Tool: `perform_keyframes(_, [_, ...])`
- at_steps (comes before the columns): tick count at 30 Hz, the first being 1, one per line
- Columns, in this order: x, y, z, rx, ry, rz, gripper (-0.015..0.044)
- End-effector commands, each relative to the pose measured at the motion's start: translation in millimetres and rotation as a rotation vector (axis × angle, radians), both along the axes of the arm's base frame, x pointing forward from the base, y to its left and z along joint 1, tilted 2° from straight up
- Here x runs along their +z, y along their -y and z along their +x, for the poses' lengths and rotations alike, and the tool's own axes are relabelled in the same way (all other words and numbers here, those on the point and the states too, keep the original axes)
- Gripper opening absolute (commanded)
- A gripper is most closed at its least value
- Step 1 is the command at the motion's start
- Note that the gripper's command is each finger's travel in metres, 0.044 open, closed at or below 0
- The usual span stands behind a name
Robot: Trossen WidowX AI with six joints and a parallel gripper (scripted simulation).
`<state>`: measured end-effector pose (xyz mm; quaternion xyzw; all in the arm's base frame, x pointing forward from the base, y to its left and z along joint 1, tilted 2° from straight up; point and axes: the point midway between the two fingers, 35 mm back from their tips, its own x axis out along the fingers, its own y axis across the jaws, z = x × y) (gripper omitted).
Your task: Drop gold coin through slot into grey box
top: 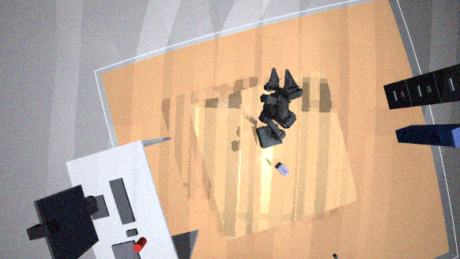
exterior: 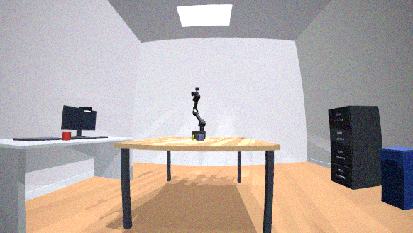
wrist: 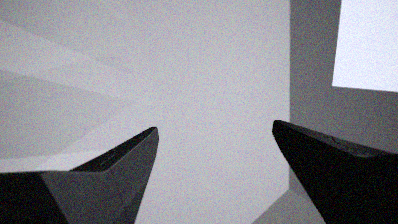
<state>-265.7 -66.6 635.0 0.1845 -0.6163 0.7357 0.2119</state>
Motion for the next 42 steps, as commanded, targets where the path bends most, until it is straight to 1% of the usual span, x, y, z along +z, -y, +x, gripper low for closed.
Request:
perform_keyframes(1, [0.6, -0.6, 0.8, -0.003, -0.004, 0.002, 0.0374])
perform_keyframes(4, [10.1, -9.6, 13.5, -0.047, -0.059, 0.026, 0.0295])
perform_keyframes(9, [40.2, -43.1, 62.6, -0.15, -0.233, 0.029, 0.0164])
perform_keyframes(15, [68.5, -84.3, 142.4, -0.318, -0.469, 0.031, 0.0161])
perform_keyframes(20, [78.1, -112.9, 218.8, -0.488, -0.663, 0.028, 0.0161])
perform_keyframes(25, [76.3, -115.4, 242.0, -0.502, -0.745, 0.029, 0.0161])
perform_keyframes(29, [74.1, -123.2, 279.8, -0.584, -0.835, 0.026, 0.0161])
perform_keyframes(31, [71.5, -127.0, 301.0, -0.632, -0.884, 0.022, 0.0161])
perform_keyframes(36, [51.6, -135.8, 383.6, -0.832, -1.072, -0.004, 0.0161])
perform_keyframes(42, [9.4, -132.0, 474.8, -1.081, -1.28, -0.059, 0.0161])
